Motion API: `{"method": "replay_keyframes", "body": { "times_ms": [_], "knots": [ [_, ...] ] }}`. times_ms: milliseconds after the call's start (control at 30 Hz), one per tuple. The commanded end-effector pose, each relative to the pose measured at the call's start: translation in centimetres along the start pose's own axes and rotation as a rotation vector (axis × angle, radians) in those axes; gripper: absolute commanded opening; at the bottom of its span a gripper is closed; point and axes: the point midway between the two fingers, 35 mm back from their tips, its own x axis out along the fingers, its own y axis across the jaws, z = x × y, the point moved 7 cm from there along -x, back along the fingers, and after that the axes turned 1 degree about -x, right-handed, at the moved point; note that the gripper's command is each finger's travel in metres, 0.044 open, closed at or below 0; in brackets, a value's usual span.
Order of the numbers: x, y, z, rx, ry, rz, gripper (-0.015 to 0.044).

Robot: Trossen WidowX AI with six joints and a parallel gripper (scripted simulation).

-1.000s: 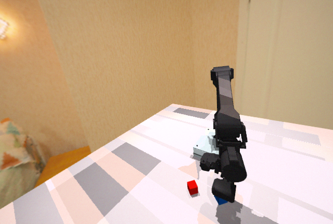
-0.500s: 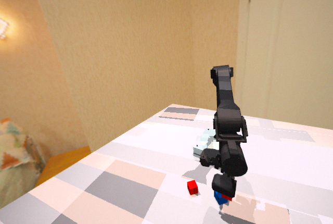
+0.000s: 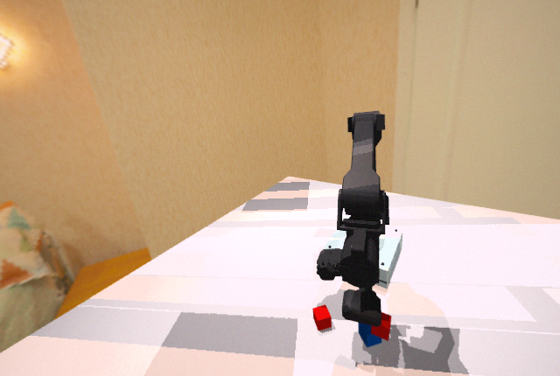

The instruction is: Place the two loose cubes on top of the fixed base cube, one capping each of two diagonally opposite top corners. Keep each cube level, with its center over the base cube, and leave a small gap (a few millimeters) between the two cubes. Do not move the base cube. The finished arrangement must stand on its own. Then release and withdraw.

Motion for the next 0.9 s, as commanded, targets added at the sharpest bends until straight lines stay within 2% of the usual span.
{"method": "replay_keyframes", "body": {
  "times_ms": [0, 400, 633, 700, 867],
  "knots": [
    [-1.1, 0.1, 2.3, -0.131, -0.001, 0.017, 0.0265],
    [-3.7, -1.2, 8.8, -0.546, -0.008, 0.003, 0.0265],
    [-3.8, -1.3, 9.2, -0.569, -0.008, 0.002, 0.0265],
    [-3.1, -1.2, 9.2, -0.569, -0.008, 0.002, 0.0265],
    [1.7, -1.2, 9.2, -0.569, -0.008, 0.002, 0.0265]
  ]
}}
